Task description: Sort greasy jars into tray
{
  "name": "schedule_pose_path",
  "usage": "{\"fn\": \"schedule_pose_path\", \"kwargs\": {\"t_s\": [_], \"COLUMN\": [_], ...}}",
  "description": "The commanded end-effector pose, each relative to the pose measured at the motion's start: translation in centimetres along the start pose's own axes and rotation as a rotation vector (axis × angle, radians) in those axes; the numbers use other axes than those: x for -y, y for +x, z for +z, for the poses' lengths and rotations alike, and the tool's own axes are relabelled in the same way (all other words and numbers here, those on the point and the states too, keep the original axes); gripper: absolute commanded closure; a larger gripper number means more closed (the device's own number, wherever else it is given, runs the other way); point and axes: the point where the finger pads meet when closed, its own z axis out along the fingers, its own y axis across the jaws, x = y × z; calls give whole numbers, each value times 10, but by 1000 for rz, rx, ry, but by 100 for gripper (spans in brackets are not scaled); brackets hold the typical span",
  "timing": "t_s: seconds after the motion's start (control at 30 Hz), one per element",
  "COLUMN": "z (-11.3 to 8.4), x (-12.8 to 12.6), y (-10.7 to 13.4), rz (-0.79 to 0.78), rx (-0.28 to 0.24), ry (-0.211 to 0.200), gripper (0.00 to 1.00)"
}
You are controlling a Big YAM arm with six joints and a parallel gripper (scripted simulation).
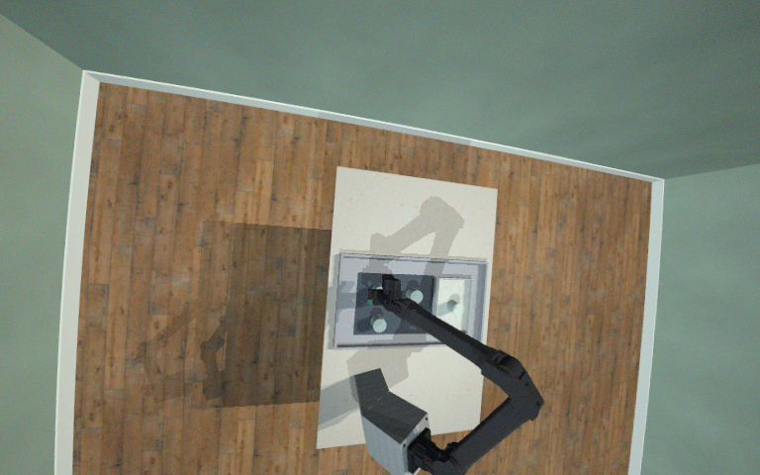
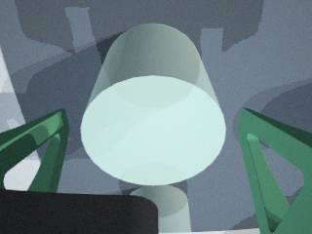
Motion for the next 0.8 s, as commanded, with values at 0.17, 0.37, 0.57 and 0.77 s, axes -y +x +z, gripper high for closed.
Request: {"fn": "schedule_pose_path", "kwargs": {"t_s": [0.17, 0.37, 0.57, 0.77], "z": [15, 15, 15, 15], "x": [5, 5, 5, 5], "y": [-16, -16, -16, -16], "rz": [13, 13, 13, 13], "rx": [27, 27, 27, 27], "ry": [-3, -3, -3, -3], "gripper": [0, 0, 28, 28]}}
